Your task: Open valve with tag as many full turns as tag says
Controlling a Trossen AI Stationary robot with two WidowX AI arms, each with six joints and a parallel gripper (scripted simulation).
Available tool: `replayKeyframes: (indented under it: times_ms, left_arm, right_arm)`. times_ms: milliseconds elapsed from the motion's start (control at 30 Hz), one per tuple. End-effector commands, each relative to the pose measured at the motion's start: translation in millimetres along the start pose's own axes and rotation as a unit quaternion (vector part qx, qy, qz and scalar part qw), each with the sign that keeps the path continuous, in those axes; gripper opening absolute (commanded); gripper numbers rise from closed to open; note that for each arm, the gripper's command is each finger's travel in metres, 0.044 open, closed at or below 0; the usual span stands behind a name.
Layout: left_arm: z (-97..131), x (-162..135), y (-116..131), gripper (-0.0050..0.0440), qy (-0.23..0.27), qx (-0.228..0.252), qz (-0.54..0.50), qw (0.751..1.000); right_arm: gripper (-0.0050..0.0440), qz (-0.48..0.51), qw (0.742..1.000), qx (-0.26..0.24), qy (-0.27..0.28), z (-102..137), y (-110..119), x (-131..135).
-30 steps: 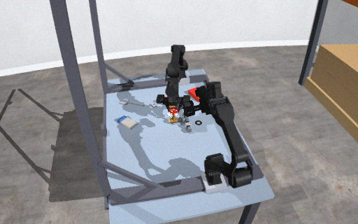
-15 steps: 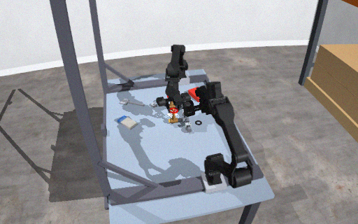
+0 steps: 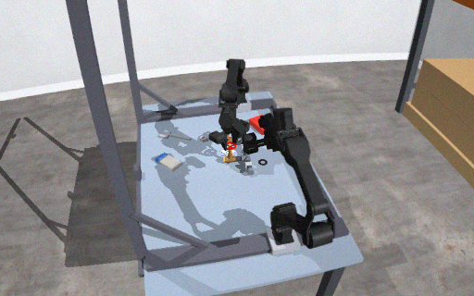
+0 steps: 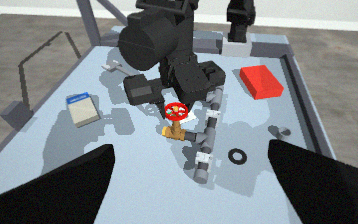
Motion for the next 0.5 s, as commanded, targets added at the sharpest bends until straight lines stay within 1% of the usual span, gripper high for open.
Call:
replayKeyframes:
  times_ms: [0, 33, 200, 367, 467]
  left_arm:
    - [17.8, -0.7, -1.3, 0.0213, 0.015, -0.011, 0.064, 0.998]
    - [17.8, -0.7, -1.3, 0.0213, 0.015, -0.011, 0.064, 0.998]
    - [17.5, -0.7, -1.0, 0.0213, 0.016, -0.01, 0.146, 0.989]
    - [17.0, -0.7, -0.8, 0.0213, 0.016, -0.009, 0.23, 0.973]
    - [16.7, -0.7, -0.7, 0.0213, 0.016, -0.008, 0.262, 0.965]
  right_arm:
    - [0.04, 0.001, 1.0, -0.007, -0.001, 2.7, -5.3, 0.2]
    - [0.04, 0.001, 1.0, -0.007, -0.001, 2.7, -5.3, 0.2]
    - [0.04, 0.001, 1.0, -0.007, -0.001, 2.7, -5.3, 0.2]
    - [0.04, 0.001, 1.0, -0.007, -0.001, 2.7, -5.3, 0.2]
    - [0.04, 0.001, 1.0, -0.007, -0.001, 2.7, -5.3, 0.2]
Point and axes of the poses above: on each arm, the point midway between the two fingers, 35 mm back from their tips, its own z axis back along the fingers, its own x axis across the jaws, y = z × x, the point moved 1 cm from there along z, back along the fingers, and after that the axes turned 6 degrees about z, right-handed, at the moved point
